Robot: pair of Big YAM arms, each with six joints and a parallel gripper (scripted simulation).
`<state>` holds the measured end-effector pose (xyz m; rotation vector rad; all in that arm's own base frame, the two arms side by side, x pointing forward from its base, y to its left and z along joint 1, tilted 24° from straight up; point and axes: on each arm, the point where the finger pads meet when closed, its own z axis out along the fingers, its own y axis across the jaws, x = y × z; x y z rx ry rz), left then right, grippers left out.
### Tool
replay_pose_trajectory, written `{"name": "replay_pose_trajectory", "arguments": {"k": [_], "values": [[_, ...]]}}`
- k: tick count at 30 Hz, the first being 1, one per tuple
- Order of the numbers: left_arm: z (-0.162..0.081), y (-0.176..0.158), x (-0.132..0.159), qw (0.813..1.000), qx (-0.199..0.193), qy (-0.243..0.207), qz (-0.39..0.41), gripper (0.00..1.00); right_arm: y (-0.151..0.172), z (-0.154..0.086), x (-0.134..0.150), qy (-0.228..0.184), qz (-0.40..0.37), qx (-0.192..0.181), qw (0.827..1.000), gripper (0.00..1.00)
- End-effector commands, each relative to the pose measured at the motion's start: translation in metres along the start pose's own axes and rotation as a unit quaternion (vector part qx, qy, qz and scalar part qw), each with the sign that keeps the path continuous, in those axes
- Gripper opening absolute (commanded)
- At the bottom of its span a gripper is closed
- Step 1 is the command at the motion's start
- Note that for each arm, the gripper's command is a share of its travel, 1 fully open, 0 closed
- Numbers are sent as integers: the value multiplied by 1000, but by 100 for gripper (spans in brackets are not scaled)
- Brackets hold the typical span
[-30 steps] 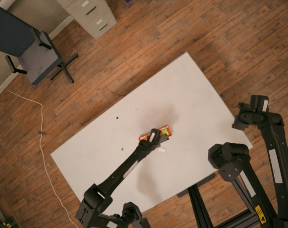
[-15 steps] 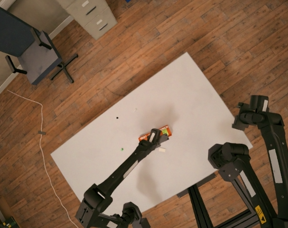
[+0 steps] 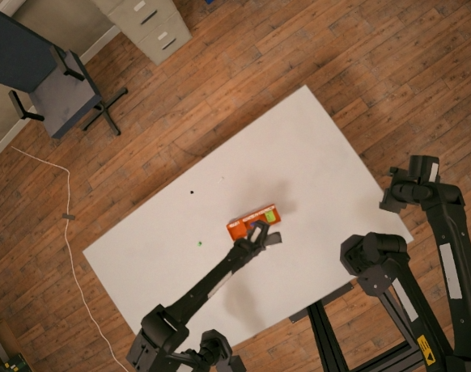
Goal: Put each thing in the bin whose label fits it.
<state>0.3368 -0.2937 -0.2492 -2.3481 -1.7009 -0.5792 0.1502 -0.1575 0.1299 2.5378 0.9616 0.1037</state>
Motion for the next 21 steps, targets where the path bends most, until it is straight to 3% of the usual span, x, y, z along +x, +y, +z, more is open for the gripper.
{"name": "replay_pose_trajectory", "arguments": {"k": [1, 8, 11, 13, 21], "values": [[-17, -12, -16, 997, -18, -12, 76, 39, -2, -2, -3, -1, 5, 3, 1000, 100], [-15, -64, -27, 982, -20, -12, 189, 39, -2, -2, -3, -1, 5, 3, 1000, 100], [-10, -58, -17, 982, -16, -14, 189, 39, -2, -2, -3, -1, 5, 3, 1000, 100], [-16, -38, -25, 983, -30, -20, 182, 39, -2, -2, -3, -1, 5, 3, 1000, 100], [-21, -47, -35, 979, -26, -15, 202, 39, -2, -2, -3, -1, 5, 3, 1000, 100]]}}
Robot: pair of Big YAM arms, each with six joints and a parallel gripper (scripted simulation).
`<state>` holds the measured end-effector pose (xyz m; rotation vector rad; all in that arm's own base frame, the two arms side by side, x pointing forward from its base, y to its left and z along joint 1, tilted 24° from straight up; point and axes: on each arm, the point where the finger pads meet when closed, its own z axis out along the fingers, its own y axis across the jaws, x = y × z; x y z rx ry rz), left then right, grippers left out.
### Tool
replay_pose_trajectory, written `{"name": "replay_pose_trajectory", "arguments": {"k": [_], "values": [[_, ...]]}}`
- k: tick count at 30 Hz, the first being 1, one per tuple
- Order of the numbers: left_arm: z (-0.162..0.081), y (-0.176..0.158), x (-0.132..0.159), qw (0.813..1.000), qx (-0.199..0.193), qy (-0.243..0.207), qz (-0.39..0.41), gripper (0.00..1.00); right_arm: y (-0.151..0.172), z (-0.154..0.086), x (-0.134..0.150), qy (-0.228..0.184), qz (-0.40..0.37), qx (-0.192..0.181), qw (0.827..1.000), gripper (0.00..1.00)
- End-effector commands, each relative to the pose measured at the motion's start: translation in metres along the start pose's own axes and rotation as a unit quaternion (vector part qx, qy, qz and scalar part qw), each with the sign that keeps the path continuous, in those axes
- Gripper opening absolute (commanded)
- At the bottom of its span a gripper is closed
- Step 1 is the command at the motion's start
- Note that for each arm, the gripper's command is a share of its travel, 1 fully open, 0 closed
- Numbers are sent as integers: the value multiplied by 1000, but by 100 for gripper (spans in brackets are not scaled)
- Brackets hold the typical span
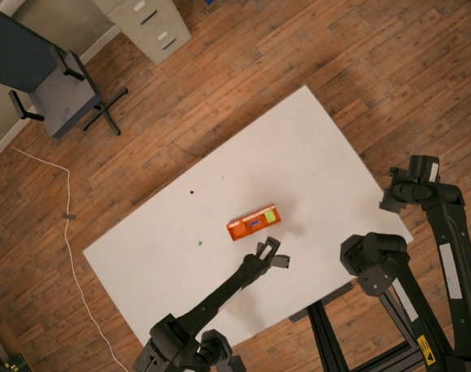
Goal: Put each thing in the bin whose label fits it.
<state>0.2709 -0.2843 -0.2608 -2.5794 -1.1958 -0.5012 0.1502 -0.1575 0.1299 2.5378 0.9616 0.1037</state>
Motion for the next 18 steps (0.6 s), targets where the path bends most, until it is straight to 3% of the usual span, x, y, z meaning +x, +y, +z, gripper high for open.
{"name": "replay_pose_trajectory", "arguments": {"k": [1, 7, 18], "values": [[-20, 25, -14, 1000, -27, -8, 11, 39, -2, -2, -3, -1, 5, 3, 1000, 100], [-16, 30, -1, 1000, -24, -10, -7, 39, -2, -2, -3, -1, 5, 3, 1000, 100], [-18, 15, -9, 1000, -25, -7, 5, 39, -2, -2, -3, -1, 5, 3, 1000, 100]]}}
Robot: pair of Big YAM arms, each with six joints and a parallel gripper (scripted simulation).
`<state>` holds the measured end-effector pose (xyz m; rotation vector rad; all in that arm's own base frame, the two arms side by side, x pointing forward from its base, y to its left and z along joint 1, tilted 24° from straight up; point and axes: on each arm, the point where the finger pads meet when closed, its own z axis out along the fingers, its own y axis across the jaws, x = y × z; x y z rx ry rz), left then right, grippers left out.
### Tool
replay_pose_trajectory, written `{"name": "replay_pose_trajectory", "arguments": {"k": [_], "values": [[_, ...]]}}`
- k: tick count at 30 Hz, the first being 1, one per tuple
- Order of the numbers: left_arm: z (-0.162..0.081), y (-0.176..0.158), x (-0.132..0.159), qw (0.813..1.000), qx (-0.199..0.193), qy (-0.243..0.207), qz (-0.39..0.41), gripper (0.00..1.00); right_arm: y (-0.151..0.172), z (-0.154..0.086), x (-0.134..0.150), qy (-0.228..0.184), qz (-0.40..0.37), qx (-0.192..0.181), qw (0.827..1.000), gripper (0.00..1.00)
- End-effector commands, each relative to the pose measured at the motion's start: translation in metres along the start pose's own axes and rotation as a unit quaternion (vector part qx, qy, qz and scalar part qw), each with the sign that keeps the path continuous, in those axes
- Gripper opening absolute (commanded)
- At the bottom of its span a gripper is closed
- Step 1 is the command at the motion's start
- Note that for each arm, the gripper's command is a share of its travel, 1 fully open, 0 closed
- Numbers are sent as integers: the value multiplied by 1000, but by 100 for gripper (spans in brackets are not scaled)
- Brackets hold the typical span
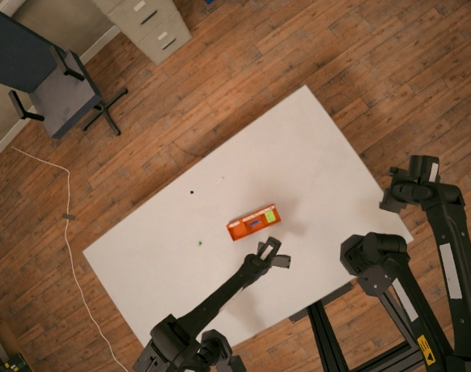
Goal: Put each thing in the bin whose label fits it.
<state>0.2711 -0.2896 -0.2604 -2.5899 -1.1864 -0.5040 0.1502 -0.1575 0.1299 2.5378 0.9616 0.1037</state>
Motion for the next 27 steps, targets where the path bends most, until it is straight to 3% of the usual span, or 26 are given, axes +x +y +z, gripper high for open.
{"name": "replay_pose_trajectory", "arguments": {"k": [1, 16, 17, 18, 27], "values": [[-15, 9, -5, 1000, -20, -6, 1, 39, -2, -2, -3, -1, 5, 3, 1000, 100], [-19, 19, -6, 1000, -24, -8, -2, 39, -2, -2, -3, -1, 5, 3, 1000, 100], [3, 15, -4, 1000, -14, -6, -2, 39, -2, -2, -3, -1, 5, 3, 1000, 100], [9, 14, -1, 1000, -11, -5, -5, 39, -2, -2, -3, -1, 5, 3, 1000, 100], [38, 10, 0, 1000, -10, -3, -5, 39, -2, -2, -3, -1, 5, 3, 1000, 100]]}}
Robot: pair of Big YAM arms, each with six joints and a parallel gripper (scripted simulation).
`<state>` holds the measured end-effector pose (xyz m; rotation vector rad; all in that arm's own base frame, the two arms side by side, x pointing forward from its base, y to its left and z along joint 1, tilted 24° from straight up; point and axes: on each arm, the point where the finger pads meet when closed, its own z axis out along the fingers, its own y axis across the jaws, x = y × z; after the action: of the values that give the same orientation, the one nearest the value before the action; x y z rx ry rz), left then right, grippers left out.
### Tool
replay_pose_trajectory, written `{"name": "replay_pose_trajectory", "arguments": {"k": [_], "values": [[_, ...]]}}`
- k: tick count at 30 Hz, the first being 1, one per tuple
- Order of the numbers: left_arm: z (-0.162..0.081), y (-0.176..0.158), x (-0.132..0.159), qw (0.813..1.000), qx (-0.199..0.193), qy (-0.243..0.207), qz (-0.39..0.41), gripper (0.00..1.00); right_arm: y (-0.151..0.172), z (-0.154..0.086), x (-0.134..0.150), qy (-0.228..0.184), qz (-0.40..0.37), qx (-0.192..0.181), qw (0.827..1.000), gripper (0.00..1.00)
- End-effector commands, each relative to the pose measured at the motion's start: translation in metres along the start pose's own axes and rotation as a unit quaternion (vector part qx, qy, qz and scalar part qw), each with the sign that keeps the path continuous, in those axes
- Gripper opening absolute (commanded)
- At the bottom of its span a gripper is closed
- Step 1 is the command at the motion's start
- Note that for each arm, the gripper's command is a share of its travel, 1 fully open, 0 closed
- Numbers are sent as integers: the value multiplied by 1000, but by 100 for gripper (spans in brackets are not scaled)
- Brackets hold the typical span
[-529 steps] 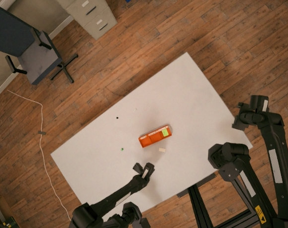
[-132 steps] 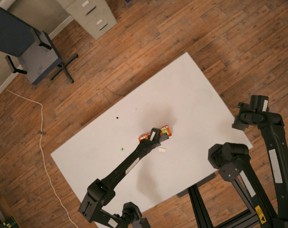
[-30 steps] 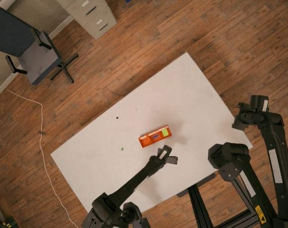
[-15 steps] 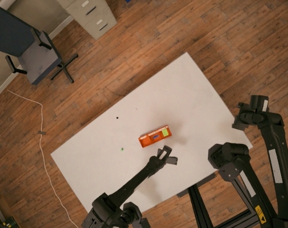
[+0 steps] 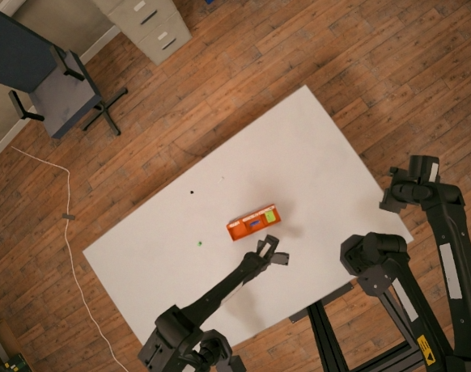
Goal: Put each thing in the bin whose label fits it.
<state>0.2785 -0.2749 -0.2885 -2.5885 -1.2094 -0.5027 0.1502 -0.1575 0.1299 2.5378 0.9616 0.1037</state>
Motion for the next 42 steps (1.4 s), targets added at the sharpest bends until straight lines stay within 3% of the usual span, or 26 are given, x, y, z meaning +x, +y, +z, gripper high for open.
{"name": "replay_pose_trajectory", "arguments": {"k": [1, 7, 11, 14, 23, 42], "values": [[5, 10, -15, 1000, -15, 0, 18, 39, -2, -2, -3, -1, 5, 3, 1000, 100], [26, 13, -3, 1000, -6, 0, 4, 39, -2, -2, -3, -1, 5, 3, 1000, 100], [3, 28, -12, 1000, -23, -2, 14, 39, -2, -2, -3, -1, 5, 3, 1000, 100], [27, 18, -6, 1000, -9, 0, 7, 39, -2, -2, -3, -1, 5, 3, 1000, 100], [40, -4, -2, 1000, 4, 3, 11, 39, -2, -2, -3, -1, 5, 3, 1000, 100], [33, 10, -3, 1000, -6, 1, 8, 39, -2, -2, -3, -1, 5, 3, 1000, 100]]}}
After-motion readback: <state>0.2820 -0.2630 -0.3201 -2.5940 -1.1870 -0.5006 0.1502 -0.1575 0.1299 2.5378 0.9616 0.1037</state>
